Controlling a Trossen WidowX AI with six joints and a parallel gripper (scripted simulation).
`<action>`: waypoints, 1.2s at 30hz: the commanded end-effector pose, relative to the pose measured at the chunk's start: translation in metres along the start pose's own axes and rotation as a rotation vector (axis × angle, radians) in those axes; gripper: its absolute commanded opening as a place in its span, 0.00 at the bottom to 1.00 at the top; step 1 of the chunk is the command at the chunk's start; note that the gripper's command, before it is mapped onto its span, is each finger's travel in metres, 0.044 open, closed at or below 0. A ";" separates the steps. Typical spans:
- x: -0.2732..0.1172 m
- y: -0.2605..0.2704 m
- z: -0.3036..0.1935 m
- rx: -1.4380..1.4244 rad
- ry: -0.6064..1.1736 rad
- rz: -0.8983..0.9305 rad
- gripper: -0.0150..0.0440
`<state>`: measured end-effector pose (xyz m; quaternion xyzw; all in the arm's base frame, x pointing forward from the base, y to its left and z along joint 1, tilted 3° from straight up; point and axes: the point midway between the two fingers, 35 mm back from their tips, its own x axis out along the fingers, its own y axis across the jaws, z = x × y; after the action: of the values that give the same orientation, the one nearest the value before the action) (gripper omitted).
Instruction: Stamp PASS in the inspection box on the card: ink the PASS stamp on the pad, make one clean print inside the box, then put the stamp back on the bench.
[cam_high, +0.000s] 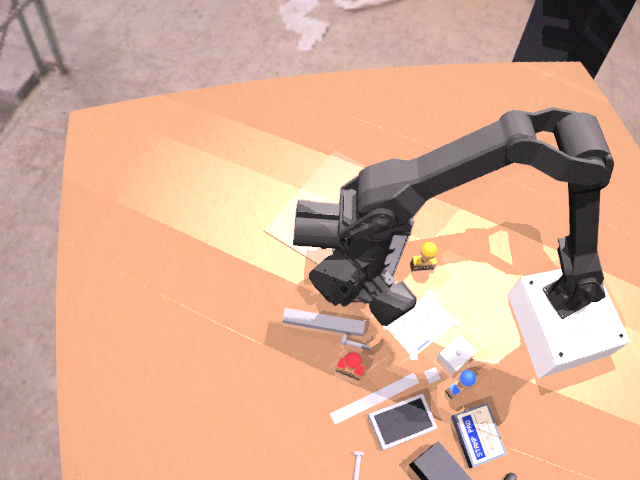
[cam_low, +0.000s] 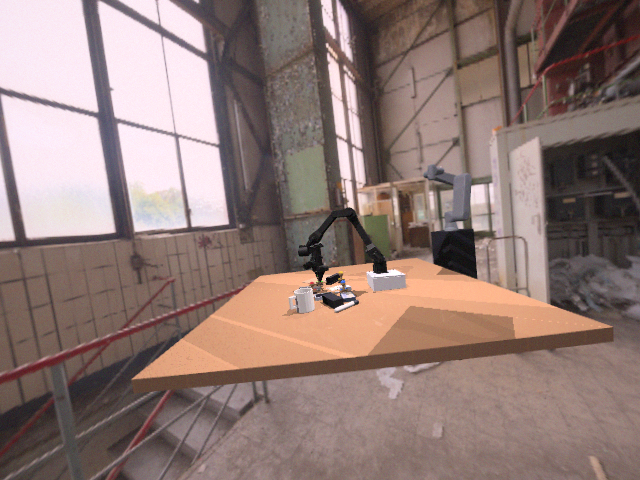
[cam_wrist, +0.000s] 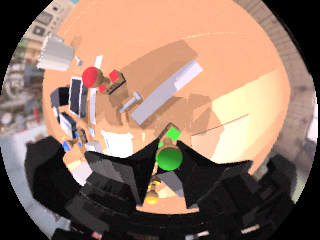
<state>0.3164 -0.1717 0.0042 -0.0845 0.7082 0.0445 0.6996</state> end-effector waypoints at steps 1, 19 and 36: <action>-0.003 0.000 0.000 0.001 -0.001 -0.002 0.25; -0.012 -0.001 0.001 0.001 0.000 -0.002 0.25; -0.020 -0.001 0.001 0.001 0.000 -0.003 0.25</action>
<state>0.3177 -0.1710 0.0215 -0.0856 0.7080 0.0457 0.6995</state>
